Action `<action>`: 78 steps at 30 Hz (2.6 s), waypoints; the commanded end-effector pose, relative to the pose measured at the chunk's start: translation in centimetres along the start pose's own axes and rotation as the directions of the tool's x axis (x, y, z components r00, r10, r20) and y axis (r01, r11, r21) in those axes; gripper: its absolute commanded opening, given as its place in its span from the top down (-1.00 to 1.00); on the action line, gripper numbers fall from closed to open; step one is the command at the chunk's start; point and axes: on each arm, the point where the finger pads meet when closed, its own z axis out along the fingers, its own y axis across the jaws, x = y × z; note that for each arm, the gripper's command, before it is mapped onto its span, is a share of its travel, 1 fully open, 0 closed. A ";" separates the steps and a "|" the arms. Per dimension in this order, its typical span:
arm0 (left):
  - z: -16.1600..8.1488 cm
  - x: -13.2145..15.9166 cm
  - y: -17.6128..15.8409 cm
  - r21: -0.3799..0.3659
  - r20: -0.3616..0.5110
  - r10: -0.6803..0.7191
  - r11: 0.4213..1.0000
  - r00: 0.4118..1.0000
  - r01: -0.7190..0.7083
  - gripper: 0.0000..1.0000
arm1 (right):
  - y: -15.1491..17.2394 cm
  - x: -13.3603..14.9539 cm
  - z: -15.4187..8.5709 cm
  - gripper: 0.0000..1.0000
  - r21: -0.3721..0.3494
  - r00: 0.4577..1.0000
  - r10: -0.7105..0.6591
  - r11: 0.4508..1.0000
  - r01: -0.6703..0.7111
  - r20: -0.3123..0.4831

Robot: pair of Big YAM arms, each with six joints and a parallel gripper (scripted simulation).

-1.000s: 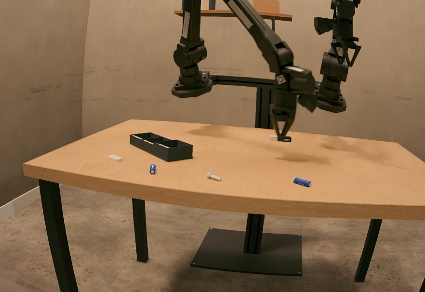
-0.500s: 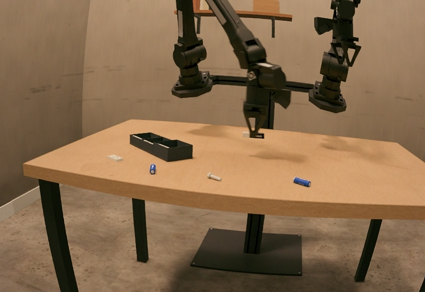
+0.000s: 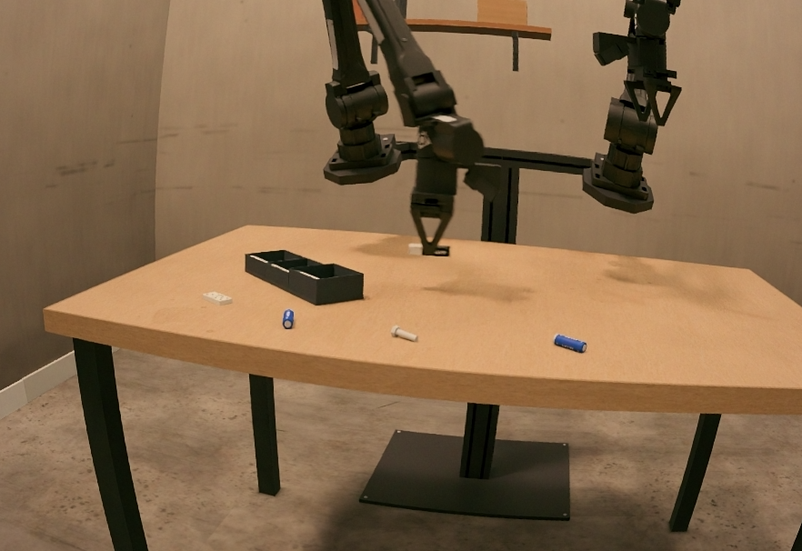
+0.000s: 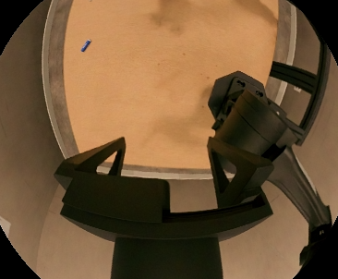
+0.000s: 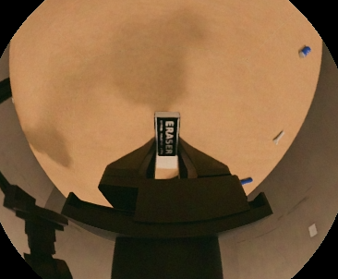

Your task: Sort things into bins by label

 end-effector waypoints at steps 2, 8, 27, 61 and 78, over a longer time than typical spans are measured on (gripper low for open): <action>-3.0 0.1 1.5 -0.067 0.022 -0.008 0.998 1.000 0.009 -1.00 | -0.8 1.8 -0.7 0.64 0.036 1.000 -0.018 0.999 0.017 0.022; -3.0 0.1 1.5 -0.067 0.022 -0.008 0.998 1.000 0.009 -1.00 | 0.0 4.7 -0.6 0.64 0.036 1.000 -0.019 0.999 0.018 0.020; -3.0 0.1 1.5 -0.067 0.022 -0.008 0.998 1.000 0.009 -1.00 | 2.8 14.6 -0.4 0.64 0.038 1.000 -0.022 0.999 0.021 0.011; -3.0 0.1 1.5 -0.067 0.022 -0.008 0.998 1.000 0.009 -1.00 | 4.8 25.6 -0.4 0.64 0.031 0.663 0.748 0.662 -0.749 0.033; -3.0 0.1 1.5 -0.067 0.022 -0.008 0.998 1.000 0.009 -1.00 | 4.7 26.0 0.2 0.64 0.019 0.648 0.761 0.647 -0.762 0.026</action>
